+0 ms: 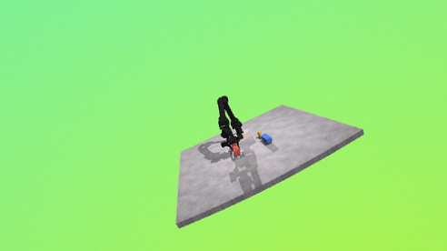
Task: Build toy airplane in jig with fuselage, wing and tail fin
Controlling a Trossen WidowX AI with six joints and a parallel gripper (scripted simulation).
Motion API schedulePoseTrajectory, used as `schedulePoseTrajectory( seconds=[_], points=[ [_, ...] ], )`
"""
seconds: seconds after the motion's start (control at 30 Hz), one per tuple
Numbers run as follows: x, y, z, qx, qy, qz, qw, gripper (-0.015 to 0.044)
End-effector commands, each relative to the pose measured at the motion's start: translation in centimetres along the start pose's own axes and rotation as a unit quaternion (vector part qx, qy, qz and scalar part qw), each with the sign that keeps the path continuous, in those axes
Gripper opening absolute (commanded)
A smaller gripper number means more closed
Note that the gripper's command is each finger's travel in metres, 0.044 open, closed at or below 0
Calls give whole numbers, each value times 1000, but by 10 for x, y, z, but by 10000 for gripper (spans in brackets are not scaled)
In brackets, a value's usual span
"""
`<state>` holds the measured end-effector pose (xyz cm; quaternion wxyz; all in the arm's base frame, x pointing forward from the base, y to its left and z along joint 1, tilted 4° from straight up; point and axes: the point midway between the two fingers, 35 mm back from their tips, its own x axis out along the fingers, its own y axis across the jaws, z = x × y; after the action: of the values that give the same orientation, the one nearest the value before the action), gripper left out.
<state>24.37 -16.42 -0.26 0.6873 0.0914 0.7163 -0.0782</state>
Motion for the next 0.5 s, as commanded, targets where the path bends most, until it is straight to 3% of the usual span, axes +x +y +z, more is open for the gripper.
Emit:
schedulePoseTrajectory(
  seconds=[0.0,0.03,0.47],
  points=[
    [-1,0,0,0,-1,0,1000,43],
    [-1,0,0,0,-1,0,1000,17],
    [-1,0,0,0,-1,0,1000,358]
  ],
)
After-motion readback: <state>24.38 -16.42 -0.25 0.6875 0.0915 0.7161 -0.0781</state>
